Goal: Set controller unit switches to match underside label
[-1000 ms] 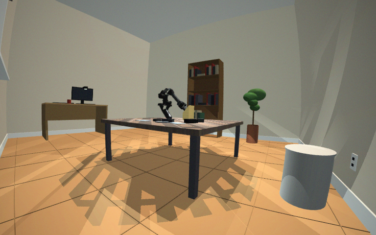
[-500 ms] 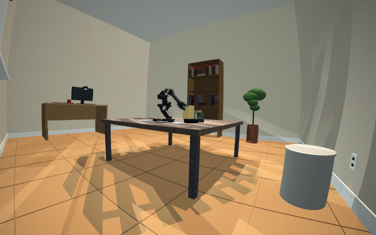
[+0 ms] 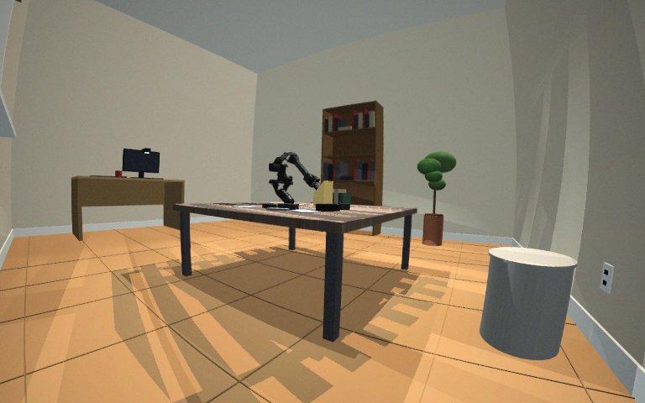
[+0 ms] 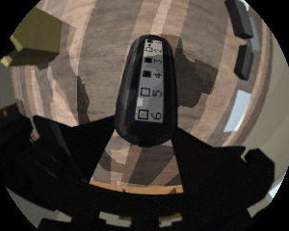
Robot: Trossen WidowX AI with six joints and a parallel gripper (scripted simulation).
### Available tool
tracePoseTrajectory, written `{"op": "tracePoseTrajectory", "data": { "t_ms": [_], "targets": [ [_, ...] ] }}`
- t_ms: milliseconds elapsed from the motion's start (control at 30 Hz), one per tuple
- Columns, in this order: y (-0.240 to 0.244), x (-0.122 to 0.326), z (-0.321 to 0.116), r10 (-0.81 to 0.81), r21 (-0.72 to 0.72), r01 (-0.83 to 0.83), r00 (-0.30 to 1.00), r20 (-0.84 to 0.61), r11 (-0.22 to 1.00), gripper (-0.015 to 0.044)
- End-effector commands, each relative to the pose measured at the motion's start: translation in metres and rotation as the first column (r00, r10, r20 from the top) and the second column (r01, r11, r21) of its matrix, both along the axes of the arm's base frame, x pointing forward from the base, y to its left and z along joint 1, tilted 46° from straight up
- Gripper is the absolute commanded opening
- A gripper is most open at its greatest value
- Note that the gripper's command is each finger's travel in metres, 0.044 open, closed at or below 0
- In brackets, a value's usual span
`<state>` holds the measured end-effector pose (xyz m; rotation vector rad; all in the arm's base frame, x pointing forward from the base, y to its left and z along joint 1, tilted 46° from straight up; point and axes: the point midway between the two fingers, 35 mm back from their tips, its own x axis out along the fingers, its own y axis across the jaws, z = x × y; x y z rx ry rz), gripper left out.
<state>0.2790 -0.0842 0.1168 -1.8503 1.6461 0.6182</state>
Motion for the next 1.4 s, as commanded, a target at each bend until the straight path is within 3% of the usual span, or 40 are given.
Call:
{"op": "tracePoseTrajectory", "data": {
  "t_ms": [0, 1367],
  "targets": [
    [-0.002, -0.003, -0.006, 0.004, 0.010, -0.004, 1.000, -0.020, 1.000, 0.0337],
    [-0.034, 0.000, -0.012, 0.004, 0.007, -0.004, 1.000, -0.019, 1.000, 0.0337]
  ]
}}
